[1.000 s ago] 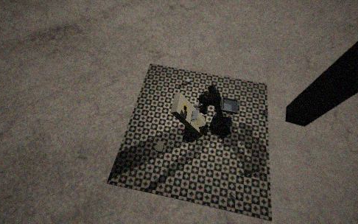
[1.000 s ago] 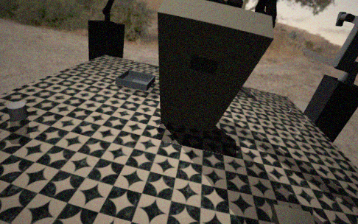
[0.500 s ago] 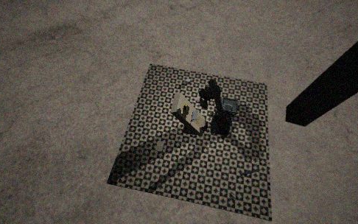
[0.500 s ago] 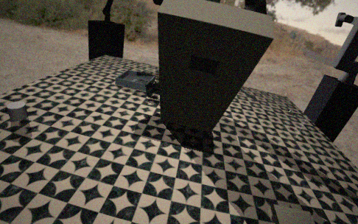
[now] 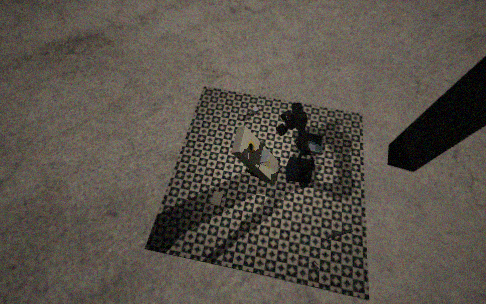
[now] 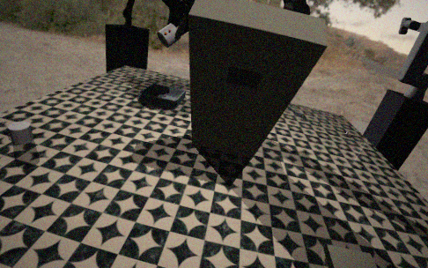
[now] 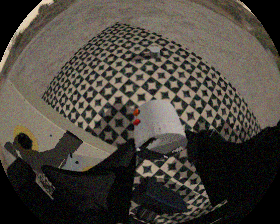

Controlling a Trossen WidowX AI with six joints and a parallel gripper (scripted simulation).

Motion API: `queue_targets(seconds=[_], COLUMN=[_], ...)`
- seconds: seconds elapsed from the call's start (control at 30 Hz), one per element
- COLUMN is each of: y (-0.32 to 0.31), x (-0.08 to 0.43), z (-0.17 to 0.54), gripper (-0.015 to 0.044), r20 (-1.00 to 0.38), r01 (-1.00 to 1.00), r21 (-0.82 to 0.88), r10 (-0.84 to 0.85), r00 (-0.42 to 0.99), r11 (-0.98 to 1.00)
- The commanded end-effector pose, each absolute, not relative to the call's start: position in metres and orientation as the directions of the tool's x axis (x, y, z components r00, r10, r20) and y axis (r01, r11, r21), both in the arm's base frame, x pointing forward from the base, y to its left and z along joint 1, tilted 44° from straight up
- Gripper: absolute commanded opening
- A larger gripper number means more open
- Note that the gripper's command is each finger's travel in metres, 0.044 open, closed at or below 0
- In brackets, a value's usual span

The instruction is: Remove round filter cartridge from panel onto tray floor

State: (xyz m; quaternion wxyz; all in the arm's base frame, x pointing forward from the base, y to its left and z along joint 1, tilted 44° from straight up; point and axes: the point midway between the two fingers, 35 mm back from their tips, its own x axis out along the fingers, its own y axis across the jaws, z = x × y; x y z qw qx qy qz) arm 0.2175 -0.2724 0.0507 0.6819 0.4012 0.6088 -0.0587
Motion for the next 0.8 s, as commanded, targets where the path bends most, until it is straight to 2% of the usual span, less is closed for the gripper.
queue_targets(seconds=[0.0,0.2,0.4,0.77], y=[-0.288,-0.31,-0.311,-0.313], x=[0.201,0.174,0.169,0.101], z=[0.033,0.007,0.003,-0.043], gripper=[0.0,0.0,0.0,0.0], r20=[-0.912,-0.953,-0.955,-0.976], r01=[0.687,0.839,0.85,0.942], r21=[0.394,0.251,0.237,0.084], r10=[0.356,0.277,0.271,0.216], r00=[0.206,0.126,0.117,0.013], r11=[0.611,0.482,0.47,0.324])
